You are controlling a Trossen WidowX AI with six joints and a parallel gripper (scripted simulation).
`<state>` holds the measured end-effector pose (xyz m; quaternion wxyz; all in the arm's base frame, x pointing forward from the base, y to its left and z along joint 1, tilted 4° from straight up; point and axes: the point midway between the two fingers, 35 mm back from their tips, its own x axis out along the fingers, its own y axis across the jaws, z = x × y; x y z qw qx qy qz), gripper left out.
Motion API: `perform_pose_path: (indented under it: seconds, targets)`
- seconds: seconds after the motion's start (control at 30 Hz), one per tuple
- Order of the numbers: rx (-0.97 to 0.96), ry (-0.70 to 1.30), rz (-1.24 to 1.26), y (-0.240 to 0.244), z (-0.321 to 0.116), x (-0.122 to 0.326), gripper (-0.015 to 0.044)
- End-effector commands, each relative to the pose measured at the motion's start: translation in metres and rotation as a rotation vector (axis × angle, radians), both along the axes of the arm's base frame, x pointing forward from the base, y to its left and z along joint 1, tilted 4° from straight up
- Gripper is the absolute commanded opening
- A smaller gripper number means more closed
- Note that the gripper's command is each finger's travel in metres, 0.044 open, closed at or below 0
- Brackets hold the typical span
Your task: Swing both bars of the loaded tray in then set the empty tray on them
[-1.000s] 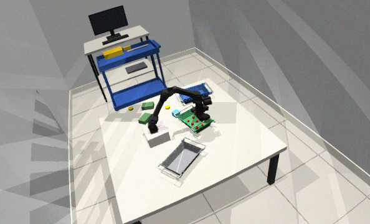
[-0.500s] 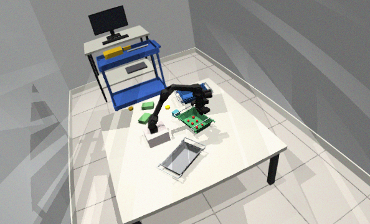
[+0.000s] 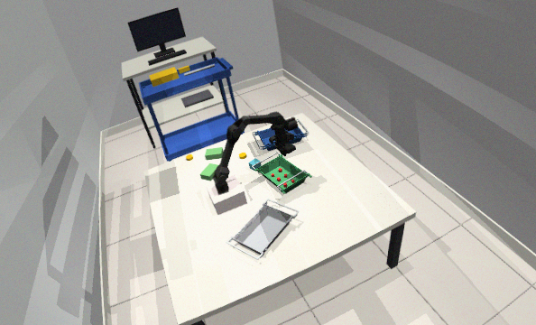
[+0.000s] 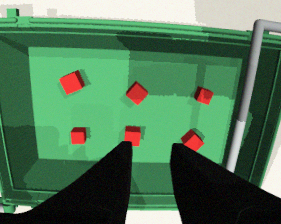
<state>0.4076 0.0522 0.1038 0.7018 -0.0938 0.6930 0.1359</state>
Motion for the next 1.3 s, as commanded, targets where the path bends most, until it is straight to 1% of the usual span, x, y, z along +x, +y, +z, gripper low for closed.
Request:
perform_pose_path:
  seconds: [0.0, 0.17, 0.27, 0.57, 0.9, 1.13, 1.27]
  targets:
    - [0.011, -0.001, 0.004, 0.064, -0.016, -0.023, 0.0084]
    - [0.017, 0.012, 0.009, 0.137, -0.044, -0.071, 0.0084]
    - [0.018, 0.018, 0.011, 0.159, -0.054, -0.092, 0.0084]
    - [0.018, 0.018, 0.011, 0.16, -0.061, -0.093, 0.0084]
    - [0.018, 0.018, 0.011, 0.164, -0.114, -0.094, 0.0084]
    - [0.018, 0.018, 0.011, 0.163, -0.113, -0.094, 0.0084]
    - [0.017, 0.018, 0.011, 0.154, -0.098, -0.09, 0.0084]
